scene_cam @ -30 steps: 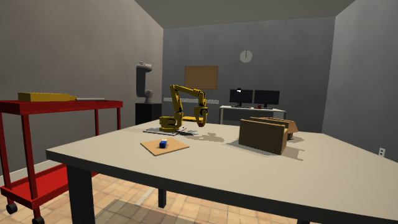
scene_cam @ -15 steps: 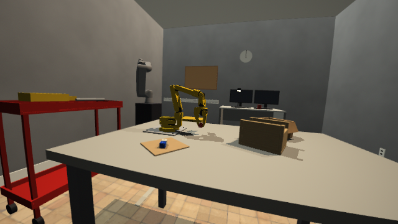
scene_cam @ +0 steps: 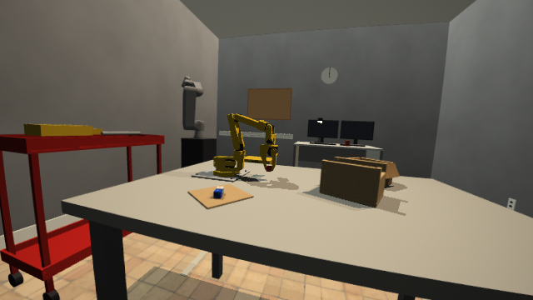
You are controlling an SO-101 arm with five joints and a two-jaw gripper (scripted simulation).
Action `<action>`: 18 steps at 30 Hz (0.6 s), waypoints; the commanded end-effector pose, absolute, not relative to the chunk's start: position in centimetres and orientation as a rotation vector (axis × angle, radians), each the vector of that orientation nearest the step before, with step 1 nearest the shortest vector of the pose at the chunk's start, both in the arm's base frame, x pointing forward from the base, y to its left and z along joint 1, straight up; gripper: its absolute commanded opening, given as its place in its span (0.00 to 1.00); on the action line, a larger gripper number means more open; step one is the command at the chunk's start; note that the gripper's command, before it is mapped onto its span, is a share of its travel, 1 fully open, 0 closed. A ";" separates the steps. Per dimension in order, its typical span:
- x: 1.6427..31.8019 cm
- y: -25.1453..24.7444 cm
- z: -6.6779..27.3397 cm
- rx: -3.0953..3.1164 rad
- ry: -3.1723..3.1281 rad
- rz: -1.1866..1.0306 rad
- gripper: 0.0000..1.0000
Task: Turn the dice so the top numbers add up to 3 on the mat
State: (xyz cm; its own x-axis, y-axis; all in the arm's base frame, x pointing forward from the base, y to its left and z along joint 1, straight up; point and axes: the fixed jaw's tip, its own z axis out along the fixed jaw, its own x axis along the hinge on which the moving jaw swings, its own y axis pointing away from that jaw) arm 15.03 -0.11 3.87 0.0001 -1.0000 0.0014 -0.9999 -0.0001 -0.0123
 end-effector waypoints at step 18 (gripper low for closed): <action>14.9 0.1 2.9 -2.229 2.206 -0.008 0.00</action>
